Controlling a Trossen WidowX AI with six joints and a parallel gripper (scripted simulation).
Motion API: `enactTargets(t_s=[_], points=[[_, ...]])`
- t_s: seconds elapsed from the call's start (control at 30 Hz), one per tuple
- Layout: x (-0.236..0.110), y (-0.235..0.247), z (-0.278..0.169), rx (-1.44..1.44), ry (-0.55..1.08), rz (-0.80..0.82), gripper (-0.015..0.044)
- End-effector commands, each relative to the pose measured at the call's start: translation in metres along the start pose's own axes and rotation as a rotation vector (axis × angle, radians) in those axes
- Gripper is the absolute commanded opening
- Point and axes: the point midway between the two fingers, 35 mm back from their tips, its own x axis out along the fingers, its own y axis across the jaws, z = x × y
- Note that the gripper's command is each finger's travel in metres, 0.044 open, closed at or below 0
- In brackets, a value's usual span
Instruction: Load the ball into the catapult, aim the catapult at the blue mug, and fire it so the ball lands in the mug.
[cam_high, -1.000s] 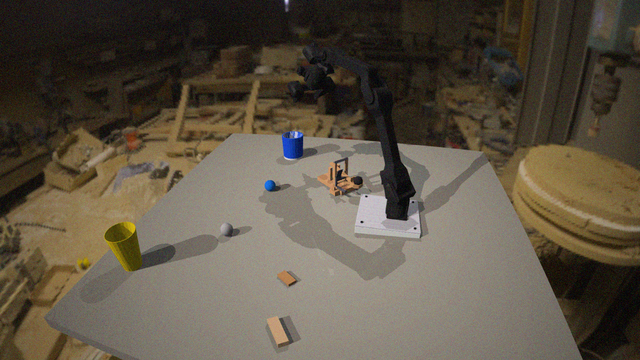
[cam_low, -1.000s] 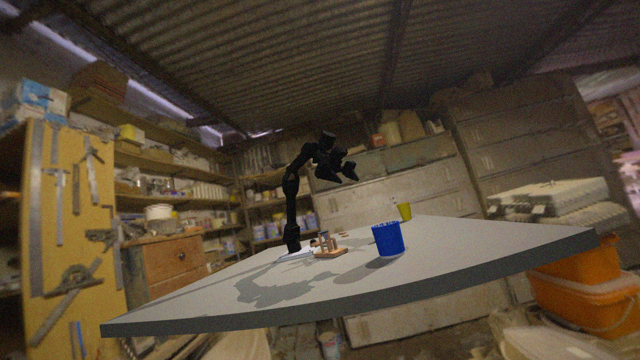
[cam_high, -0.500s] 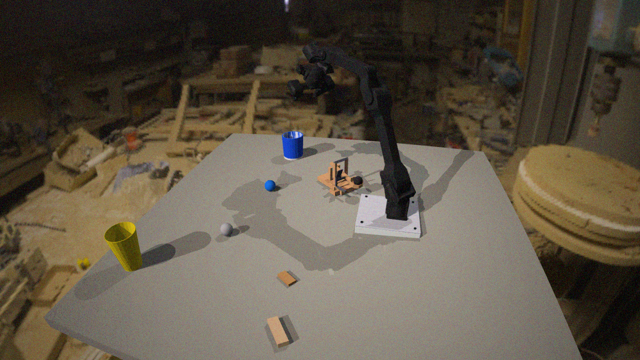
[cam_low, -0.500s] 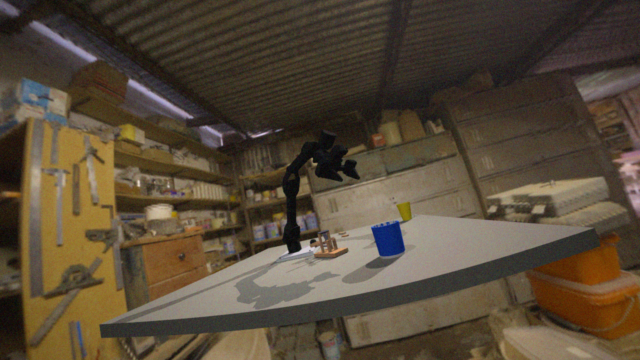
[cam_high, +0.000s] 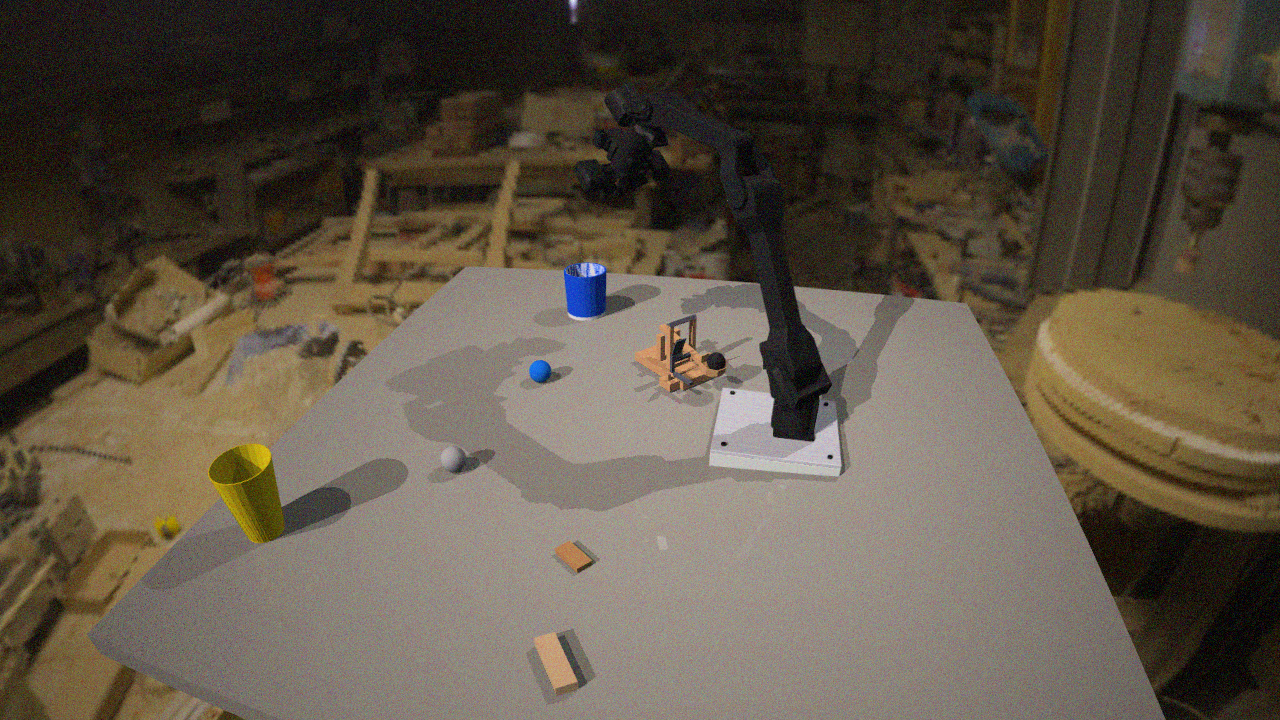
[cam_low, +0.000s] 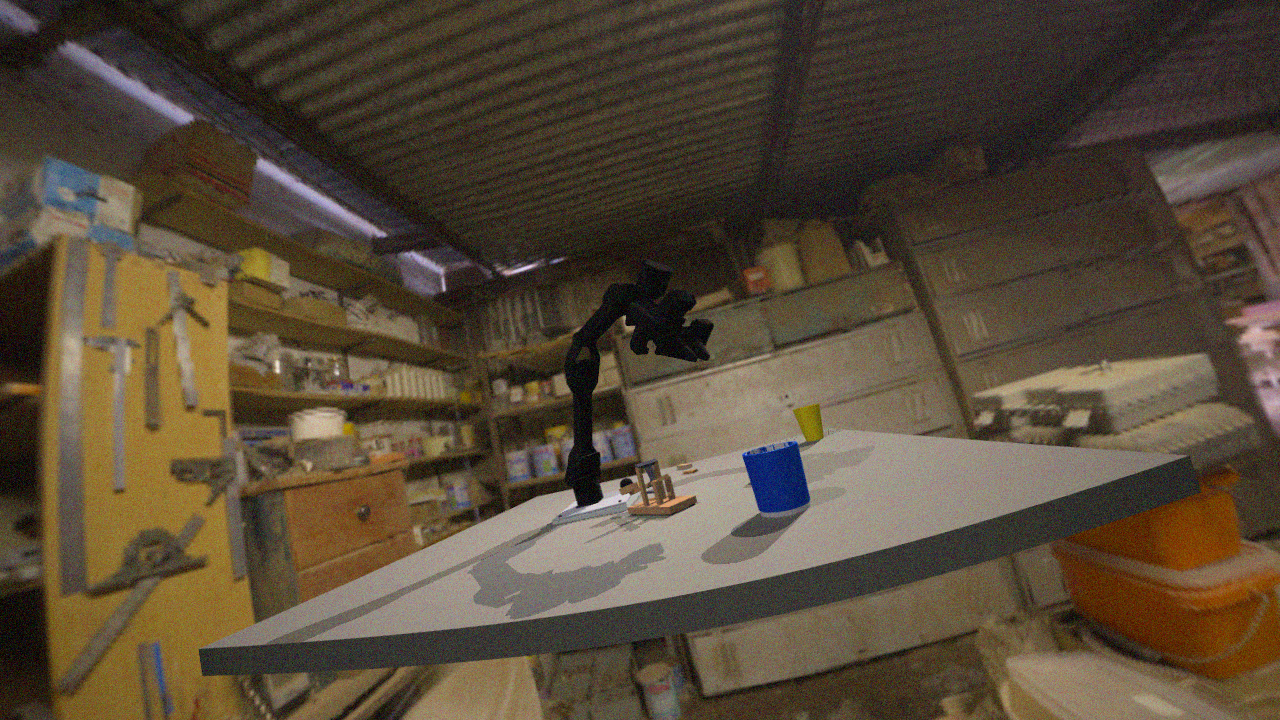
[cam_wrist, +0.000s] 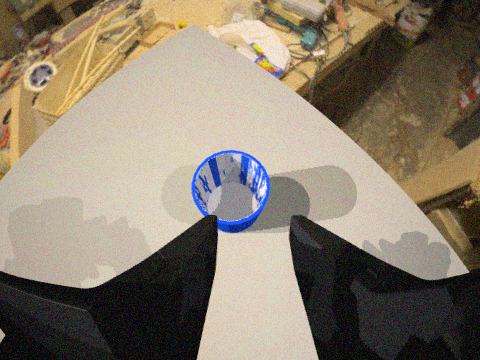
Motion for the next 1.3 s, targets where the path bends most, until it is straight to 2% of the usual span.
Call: enactTargets(t_s=[0.0,0.07,0.37,0.87,1.27], points=[[0.0,-0.001,0.001,-0.003,-0.003,-0.004,0.0046],[0.0,-0.001,0.001,-0.003,-0.003,-0.004,0.0],[0.0,0.002,-0.002,-0.018,0.007,-0.004,0.0],[-0.005,0.064,-0.078,-0.389,0.214,-0.002,0.0],[-0.019,0.095,-0.139,-0.702,0.356,0.002,0.0]])
